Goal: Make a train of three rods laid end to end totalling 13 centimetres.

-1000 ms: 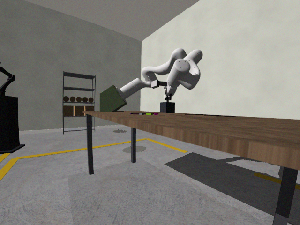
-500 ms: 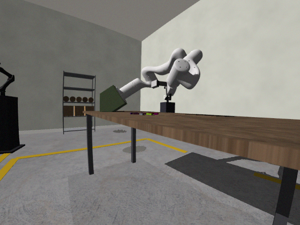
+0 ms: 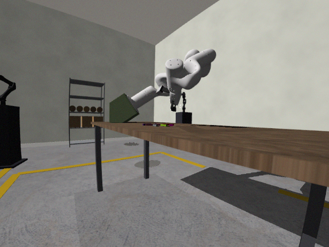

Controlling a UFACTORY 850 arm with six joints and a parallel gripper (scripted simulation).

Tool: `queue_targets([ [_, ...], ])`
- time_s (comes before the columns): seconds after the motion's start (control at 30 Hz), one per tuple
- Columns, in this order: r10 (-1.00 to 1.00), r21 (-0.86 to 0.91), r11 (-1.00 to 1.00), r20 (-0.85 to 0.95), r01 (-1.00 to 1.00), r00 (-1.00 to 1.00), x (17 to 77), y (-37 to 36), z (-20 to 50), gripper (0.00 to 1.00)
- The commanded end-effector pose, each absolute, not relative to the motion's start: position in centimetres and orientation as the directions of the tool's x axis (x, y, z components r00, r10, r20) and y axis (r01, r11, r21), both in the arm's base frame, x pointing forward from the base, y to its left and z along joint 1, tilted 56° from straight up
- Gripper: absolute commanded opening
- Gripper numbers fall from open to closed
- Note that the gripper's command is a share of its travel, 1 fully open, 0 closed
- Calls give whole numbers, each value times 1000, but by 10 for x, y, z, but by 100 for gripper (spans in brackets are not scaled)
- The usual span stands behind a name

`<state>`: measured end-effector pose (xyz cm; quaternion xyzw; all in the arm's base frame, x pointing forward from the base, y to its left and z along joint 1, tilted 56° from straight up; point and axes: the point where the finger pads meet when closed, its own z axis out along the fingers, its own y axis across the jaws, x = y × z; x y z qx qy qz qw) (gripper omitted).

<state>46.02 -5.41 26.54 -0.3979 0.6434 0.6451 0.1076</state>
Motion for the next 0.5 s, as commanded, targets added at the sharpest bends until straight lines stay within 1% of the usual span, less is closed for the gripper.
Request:
queue_targets([
  [0.0,-303,808,-37,-570,-588,-764,458,-59,248,100],
  [0.4,-60,921,189,-335,-340,-940,451,-70,202,100],
  [0.47,-60,921,189,-335,-340,-940,451,-70,202,100],
])
